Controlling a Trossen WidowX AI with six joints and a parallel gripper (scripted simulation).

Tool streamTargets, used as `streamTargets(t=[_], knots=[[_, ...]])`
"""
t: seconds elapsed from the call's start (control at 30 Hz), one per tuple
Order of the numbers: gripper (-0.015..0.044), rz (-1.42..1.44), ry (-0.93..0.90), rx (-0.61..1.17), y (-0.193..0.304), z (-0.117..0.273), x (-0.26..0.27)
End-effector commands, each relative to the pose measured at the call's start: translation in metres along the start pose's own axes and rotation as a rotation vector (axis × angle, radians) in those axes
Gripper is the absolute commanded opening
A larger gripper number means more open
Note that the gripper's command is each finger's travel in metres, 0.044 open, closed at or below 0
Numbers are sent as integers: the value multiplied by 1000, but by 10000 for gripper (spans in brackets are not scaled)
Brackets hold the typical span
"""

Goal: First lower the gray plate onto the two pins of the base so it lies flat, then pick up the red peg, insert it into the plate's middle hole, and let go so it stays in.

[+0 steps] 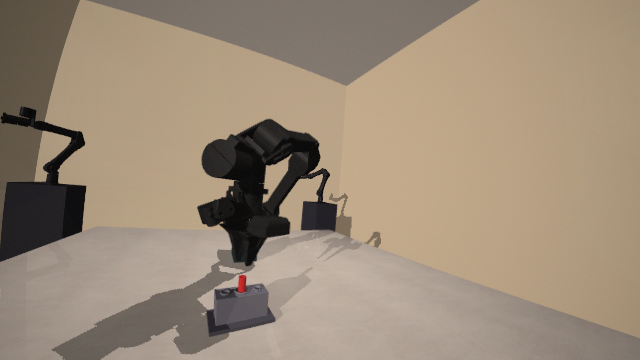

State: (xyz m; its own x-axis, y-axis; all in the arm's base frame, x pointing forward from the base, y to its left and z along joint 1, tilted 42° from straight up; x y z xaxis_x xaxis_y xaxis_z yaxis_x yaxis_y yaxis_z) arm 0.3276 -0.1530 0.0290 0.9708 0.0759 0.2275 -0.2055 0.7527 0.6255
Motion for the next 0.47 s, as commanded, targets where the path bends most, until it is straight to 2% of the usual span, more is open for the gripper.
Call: streamTargets(t=[0.0, 0.43], knots=[[150, 7, 1, -4, 0, 3, 0], [150, 7, 1, -4, 1, 12, -1]])
Point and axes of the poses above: the point midway between the two fingers, 35 mm back from their tips, its own z axis back along the fingers, its own x axis across the jaws, y = z × x, the point moved 1 cm from there along z, back along the fingers, and after that the axes turned 7 degrees about -z, right-handed, at the moved point
